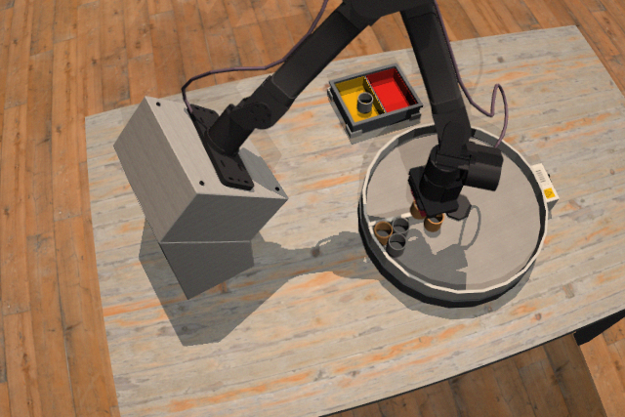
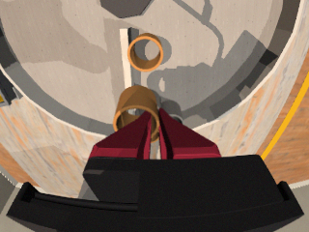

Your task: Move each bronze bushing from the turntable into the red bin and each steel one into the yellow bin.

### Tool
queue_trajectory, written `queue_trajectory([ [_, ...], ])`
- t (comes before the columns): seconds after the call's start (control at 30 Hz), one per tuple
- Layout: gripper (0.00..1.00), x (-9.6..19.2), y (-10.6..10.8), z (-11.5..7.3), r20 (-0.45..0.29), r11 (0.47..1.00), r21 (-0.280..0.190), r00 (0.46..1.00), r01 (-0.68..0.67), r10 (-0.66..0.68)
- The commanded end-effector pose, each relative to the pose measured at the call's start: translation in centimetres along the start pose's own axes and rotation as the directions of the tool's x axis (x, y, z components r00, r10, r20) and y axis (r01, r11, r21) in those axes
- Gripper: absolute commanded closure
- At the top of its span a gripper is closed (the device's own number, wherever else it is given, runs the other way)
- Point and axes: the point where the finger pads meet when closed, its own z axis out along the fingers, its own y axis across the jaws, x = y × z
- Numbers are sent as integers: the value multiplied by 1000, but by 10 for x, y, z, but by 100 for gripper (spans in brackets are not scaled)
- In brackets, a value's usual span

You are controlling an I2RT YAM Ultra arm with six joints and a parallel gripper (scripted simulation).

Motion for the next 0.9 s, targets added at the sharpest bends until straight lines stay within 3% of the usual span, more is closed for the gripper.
queue_trajectory([
  [0.0,100,-14,-7,-16,47,1000,24,999,11,-13],
  [0.47,100,-12,-6,-15,43,1000,21,999,4,-5],
  [0.6,100,0,0,-10,22,1000,15,1000,-18,18],
  [0.87,100,-5,20,-7,18,1000,14,1000,0,0],
])
